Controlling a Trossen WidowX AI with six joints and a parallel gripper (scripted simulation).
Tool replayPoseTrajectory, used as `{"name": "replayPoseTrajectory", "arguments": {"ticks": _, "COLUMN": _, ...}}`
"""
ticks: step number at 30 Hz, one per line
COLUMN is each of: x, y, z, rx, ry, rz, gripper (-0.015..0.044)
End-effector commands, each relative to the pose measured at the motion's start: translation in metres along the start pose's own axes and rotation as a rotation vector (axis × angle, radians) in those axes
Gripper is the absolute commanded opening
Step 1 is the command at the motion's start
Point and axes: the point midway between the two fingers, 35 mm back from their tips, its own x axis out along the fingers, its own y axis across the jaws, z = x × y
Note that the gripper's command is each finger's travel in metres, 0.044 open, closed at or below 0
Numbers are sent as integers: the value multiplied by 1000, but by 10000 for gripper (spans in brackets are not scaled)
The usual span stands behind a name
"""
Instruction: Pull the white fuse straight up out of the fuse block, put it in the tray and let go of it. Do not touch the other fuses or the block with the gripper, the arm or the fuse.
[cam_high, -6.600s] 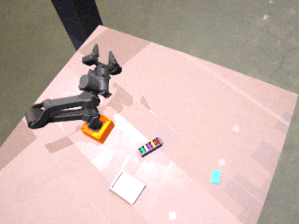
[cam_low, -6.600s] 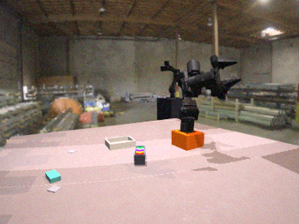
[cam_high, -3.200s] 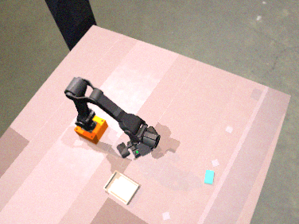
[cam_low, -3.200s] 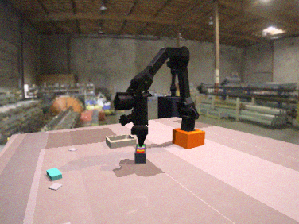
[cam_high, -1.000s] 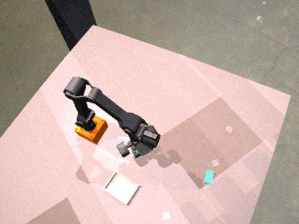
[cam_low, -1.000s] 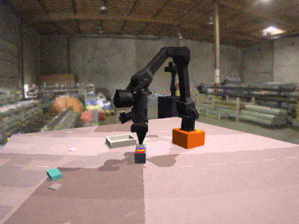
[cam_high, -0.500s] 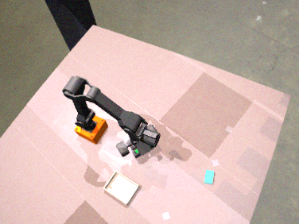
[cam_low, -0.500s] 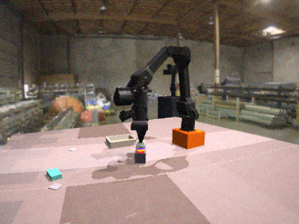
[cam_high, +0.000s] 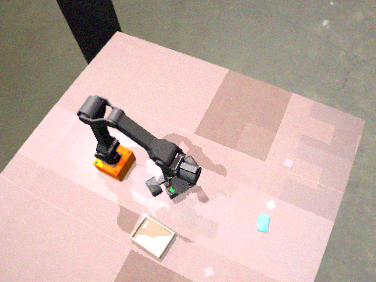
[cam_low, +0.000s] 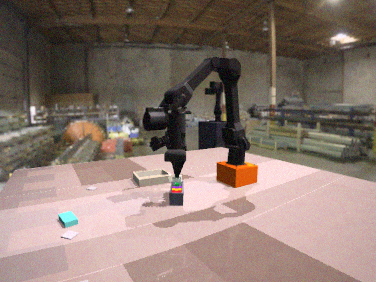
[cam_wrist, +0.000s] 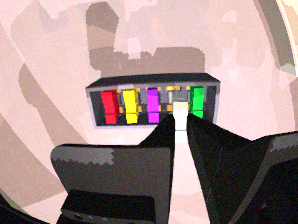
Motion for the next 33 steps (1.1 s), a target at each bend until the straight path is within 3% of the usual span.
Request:
{"name": "replayPoseTrajectory", "arguments": {"ticks": 1, "x": -2, "y": 0, "z": 0, "rx": -1, "ry": -1, "rz": -2, "gripper": 0}}
{"name": "replayPoseTrajectory", "arguments": {"ticks": 25, "x": -28, "y": -1, "z": 1, "rx": -1, "ry": -2, "rz": -3, "gripper": 0}}
{"name": "replayPoseTrajectory", "arguments": {"ticks": 33, "x": -30, "y": -26, "z": 30, "rx": -1, "ry": -6, "rz": -4, "gripper": 0}}
